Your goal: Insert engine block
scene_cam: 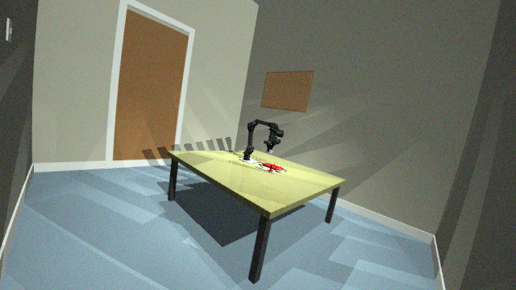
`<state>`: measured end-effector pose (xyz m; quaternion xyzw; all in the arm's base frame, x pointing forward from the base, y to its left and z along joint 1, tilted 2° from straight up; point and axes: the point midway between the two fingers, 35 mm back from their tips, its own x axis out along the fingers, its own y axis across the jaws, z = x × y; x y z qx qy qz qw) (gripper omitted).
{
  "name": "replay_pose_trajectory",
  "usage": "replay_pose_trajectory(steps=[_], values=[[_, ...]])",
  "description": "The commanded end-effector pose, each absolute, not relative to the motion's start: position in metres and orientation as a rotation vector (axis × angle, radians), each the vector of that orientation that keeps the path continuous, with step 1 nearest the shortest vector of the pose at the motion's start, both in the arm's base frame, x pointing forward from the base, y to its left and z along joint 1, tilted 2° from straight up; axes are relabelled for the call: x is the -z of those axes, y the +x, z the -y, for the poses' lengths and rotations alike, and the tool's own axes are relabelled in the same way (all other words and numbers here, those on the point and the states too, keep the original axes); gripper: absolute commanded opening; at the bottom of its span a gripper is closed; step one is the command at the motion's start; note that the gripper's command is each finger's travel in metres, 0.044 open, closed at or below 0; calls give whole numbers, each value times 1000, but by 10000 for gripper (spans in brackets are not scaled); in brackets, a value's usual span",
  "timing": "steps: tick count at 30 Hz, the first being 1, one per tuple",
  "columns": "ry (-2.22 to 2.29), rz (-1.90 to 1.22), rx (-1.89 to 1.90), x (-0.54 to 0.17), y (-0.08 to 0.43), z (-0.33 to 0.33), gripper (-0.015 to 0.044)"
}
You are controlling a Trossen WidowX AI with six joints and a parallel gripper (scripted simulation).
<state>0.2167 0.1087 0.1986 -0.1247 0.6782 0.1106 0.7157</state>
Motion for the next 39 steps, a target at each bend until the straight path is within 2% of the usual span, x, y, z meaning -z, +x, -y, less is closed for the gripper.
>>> replay_pose_trajectory(steps=[1,39], values=[[-268,-1502,-235,-194,223,-112,0],[-188,-1501,-165,-107,295,-161,0]])
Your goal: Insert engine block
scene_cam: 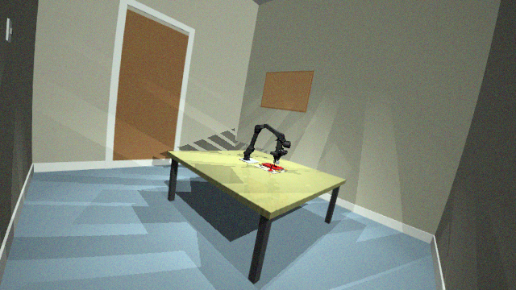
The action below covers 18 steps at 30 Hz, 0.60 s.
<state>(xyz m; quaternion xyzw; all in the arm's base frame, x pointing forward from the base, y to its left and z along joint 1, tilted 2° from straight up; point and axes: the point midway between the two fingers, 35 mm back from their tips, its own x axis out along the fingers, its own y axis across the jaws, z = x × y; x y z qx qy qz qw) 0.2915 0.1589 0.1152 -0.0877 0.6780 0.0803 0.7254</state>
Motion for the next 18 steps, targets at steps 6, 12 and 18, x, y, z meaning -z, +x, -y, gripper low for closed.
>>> replay_pose_trajectory(steps=[6,12,18], values=[[-180,-1502,-157,-104,297,-163,79],[-176,-1502,-154,-103,296,-163,158],[-178,-1502,-156,-103,296,-163,158]])
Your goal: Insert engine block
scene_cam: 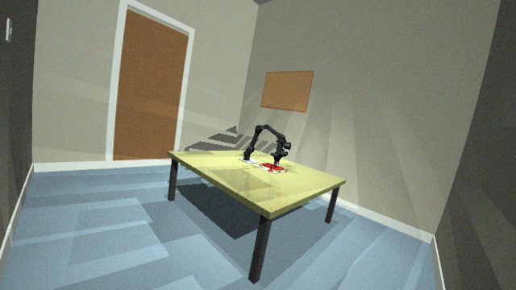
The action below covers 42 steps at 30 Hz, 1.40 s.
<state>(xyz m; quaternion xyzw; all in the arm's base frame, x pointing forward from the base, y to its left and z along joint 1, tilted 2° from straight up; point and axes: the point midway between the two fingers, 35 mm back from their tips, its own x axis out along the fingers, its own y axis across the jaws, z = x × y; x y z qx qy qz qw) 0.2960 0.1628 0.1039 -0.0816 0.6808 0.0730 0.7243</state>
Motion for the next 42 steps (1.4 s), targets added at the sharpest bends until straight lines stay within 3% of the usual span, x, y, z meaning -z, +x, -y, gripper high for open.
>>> replay_pose_trajectory(steps=[1,42], values=[[-178,-1502,-156,-103,296,-163,158],[-177,-1502,-155,-99,297,-162,158]])
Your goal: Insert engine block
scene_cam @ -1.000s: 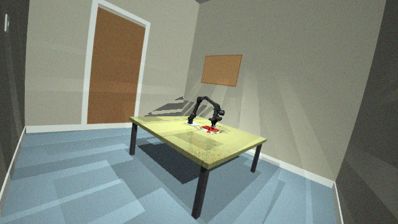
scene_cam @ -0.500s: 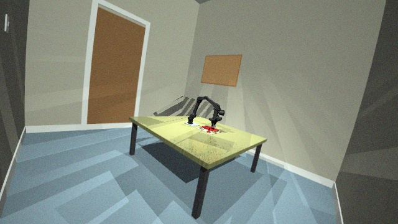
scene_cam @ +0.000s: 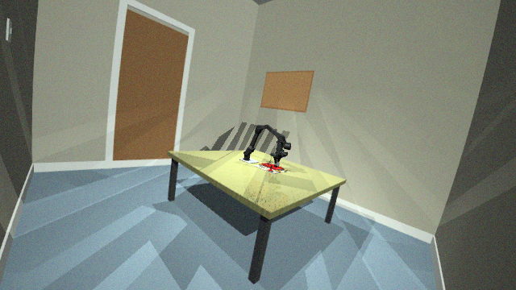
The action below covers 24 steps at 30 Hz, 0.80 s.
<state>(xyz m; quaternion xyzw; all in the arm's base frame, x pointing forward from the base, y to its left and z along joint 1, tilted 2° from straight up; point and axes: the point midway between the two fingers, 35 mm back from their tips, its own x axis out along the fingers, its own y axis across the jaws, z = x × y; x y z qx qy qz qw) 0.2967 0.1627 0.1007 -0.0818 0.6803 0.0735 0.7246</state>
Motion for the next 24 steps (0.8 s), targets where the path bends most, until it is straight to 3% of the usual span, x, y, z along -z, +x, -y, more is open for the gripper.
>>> replay_pose_trajectory(steps=[1,24], values=[[-178,-1502,-155,-99,297,-162,158],[-189,-1501,-166,-92,297,-162,158]])
